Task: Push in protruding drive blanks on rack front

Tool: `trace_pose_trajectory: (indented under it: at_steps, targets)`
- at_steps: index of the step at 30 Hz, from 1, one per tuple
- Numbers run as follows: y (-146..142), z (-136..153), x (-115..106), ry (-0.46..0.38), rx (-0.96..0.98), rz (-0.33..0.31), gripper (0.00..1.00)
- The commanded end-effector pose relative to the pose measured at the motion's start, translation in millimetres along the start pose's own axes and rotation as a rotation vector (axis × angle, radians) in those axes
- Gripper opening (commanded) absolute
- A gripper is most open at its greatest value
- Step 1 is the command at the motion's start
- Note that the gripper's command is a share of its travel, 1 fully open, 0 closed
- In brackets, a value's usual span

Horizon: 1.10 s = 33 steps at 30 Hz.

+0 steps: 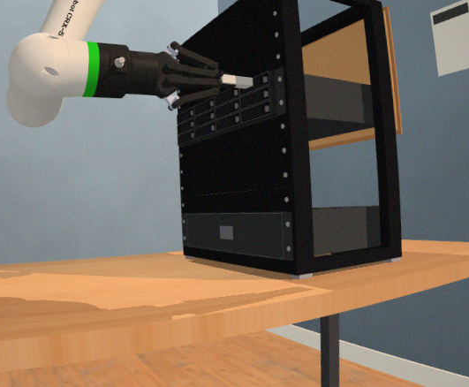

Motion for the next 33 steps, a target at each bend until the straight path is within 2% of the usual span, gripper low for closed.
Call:
trace_pose_trajectory:
  at_steps: [1,33]
  targets:
    - [0.7,0.1,0.1,0.000,0.000,0.001,0.10]
    - [0.7,0.1,6.2,0.000,0.000,0.001,0.10]
Point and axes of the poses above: the point where the finger pads meet when closed, its own x axis out along the fingers, its own y axis across the jaws, z = x × y, the point moved 6 cm from there along -x, back along the fingers, and after that the axes turned 9 degrees about x, right-handed, at the moved point
